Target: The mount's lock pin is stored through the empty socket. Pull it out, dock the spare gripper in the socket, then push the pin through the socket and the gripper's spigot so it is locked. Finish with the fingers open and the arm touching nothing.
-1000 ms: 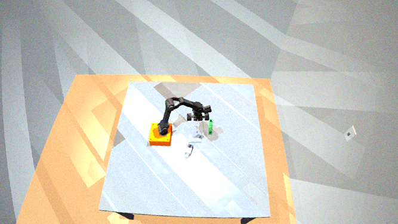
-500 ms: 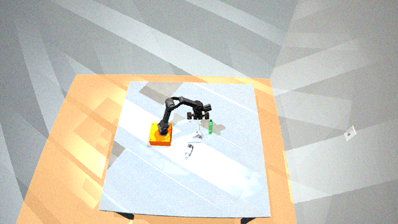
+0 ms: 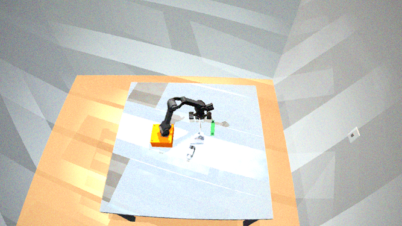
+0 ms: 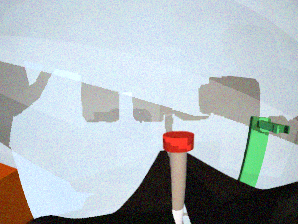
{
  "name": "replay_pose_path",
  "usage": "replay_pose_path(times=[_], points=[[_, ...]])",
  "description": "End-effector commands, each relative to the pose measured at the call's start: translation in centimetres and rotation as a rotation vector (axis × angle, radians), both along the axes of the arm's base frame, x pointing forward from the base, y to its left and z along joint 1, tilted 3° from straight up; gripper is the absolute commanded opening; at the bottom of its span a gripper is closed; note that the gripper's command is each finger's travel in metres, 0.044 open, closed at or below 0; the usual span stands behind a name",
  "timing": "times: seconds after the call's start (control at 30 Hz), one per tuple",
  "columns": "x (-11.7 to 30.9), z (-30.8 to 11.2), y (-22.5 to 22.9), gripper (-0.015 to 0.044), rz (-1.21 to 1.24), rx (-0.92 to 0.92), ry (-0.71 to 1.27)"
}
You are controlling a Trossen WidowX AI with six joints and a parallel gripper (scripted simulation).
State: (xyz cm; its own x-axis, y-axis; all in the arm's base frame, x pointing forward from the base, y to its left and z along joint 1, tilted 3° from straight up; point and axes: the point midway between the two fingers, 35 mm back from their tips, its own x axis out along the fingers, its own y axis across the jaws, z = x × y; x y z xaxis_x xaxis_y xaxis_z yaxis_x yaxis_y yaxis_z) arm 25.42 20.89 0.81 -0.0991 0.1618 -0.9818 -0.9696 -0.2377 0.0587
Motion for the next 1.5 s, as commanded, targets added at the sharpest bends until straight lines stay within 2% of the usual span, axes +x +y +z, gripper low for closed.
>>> replay_pose_path(times=[0.0,0.57,0.83,1.47], points=[[0.1,0.2,0.4,0.0000,-0.004,-0.002,-0.003],[-0.3,2.4,0.2,0.0000,0.001,-0.008,0.012],[-0.4,1.8,0.2,0.0000,0.001,-0.010,0.015],[4.5,2.6,3.3,0.0000,-0.046,-0.008,0.009]])
